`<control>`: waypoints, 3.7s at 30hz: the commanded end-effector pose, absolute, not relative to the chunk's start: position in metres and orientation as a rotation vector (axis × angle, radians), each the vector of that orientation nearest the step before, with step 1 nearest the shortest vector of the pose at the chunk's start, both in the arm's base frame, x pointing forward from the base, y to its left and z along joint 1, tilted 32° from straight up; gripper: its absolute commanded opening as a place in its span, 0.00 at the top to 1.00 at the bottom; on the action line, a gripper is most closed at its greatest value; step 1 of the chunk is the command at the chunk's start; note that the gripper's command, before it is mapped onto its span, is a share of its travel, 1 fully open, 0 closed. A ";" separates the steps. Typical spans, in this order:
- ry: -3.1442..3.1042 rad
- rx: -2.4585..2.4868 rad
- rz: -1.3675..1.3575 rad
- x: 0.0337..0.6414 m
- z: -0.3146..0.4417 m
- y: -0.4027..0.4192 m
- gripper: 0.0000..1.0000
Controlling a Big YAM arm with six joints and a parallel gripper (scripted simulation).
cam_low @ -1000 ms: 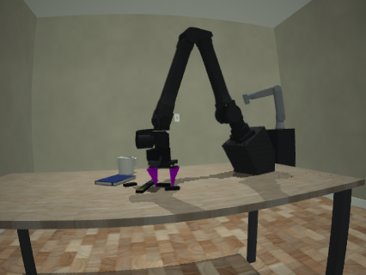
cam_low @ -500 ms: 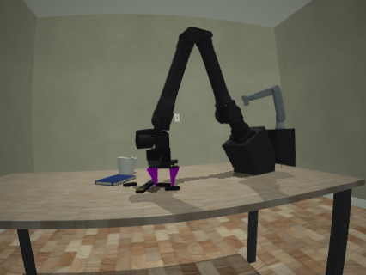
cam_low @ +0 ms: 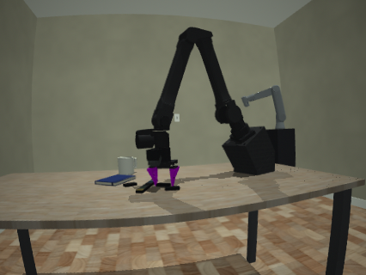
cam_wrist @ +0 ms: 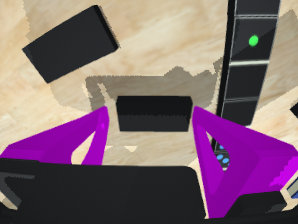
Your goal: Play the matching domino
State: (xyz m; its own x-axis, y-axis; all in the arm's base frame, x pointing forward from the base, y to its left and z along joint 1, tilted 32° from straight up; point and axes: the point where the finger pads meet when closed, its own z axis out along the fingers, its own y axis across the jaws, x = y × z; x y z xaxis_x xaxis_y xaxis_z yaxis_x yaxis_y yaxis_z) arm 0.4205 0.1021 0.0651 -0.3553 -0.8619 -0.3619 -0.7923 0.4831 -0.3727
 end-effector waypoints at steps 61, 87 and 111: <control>2.158 -1.334 -0.188 0.440 0.087 0.111 0.31; 2.163 -1.338 -0.188 0.438 0.086 0.110 0.31; 2.146 -1.331 -0.191 0.444 0.092 0.113 0.31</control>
